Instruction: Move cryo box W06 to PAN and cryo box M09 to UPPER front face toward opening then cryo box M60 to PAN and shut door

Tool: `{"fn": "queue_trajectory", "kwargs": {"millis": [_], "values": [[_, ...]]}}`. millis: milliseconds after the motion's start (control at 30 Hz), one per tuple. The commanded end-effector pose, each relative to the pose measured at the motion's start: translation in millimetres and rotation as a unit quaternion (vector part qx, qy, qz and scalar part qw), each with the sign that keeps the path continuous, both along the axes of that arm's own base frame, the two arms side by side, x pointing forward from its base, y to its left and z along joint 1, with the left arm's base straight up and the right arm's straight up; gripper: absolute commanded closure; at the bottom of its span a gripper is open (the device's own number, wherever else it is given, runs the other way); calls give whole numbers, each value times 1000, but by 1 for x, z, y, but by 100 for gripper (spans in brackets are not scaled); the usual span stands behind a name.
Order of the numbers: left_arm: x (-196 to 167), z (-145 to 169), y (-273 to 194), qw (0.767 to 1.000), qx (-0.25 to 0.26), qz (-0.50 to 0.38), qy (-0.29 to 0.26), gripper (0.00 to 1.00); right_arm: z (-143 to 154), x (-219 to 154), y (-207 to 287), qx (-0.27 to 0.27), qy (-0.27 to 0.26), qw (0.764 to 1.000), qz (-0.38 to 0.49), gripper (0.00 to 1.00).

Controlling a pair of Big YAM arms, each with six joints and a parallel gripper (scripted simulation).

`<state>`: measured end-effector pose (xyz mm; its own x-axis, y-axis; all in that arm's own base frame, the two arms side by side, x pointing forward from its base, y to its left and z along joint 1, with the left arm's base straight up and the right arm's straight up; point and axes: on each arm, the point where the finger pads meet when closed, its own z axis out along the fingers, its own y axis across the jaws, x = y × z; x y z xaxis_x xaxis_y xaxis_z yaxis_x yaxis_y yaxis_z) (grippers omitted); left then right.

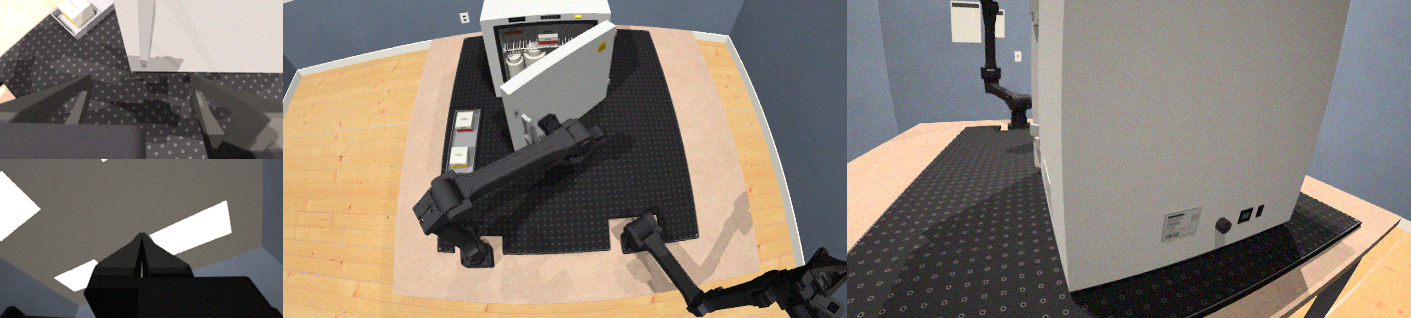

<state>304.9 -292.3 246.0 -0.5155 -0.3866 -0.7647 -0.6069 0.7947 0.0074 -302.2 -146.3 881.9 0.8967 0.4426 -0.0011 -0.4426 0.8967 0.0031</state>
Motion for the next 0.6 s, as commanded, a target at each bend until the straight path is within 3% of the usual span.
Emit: {"fn": "queue_trajectory", "kwargs": {"millis": [0, 567], "values": [[9, 7, 3, 1000, -11, -2, -10, 0, 3, 13, 7, -8, 13, 1000, -5, 100], [26, -7, 13, 1000, -9, -2, -9, 0, 3, 13, 7, -8, 13, 1000, -5, 100]]}}
